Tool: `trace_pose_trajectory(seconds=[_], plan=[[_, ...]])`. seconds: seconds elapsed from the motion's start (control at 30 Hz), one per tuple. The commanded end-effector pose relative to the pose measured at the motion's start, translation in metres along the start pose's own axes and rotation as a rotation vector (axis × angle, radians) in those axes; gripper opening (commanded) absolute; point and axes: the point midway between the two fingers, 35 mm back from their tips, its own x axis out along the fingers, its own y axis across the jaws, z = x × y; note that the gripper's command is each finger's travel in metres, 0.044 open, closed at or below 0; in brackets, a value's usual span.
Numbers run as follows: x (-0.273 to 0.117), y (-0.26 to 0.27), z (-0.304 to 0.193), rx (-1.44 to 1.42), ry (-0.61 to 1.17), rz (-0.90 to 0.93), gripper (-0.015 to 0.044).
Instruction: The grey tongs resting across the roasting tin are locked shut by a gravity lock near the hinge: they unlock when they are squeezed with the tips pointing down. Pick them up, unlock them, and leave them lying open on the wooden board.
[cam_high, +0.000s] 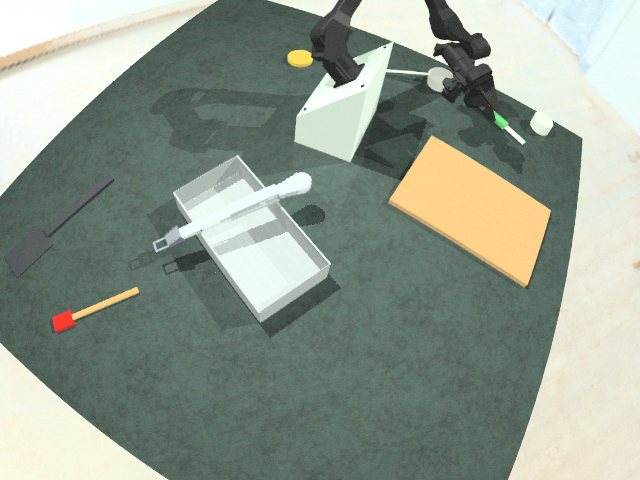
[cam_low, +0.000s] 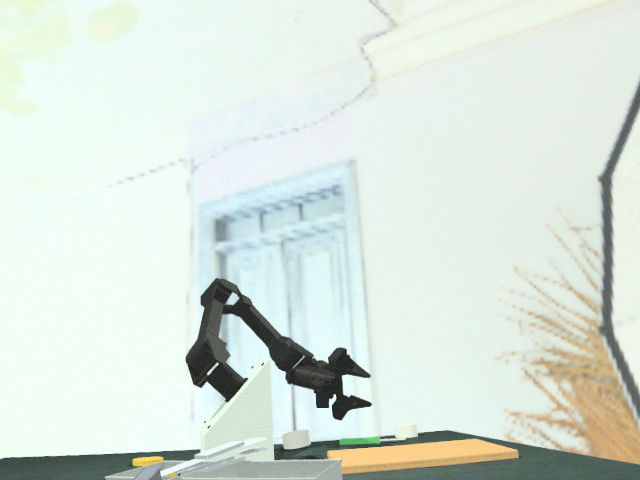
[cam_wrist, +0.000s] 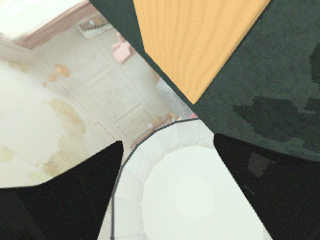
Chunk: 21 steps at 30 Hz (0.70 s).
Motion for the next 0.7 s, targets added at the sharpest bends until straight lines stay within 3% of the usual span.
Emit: trace_pose_trajectory(seconds=[0.0, 0.17, 0.47, 0.67], plan=[[0.001, 0.002, 0.0, 0.013, -0.005, 0.0, 0.0374], [0.013, 0.023, 0.002, 0.192, -0.082, 0.004, 0.026], [0.036, 0.062, 0.005, 0.495, -0.193, 0.032, 0.026], [0.059, 0.102, 0.015, 0.856, -0.325, 0.087, 0.026]])
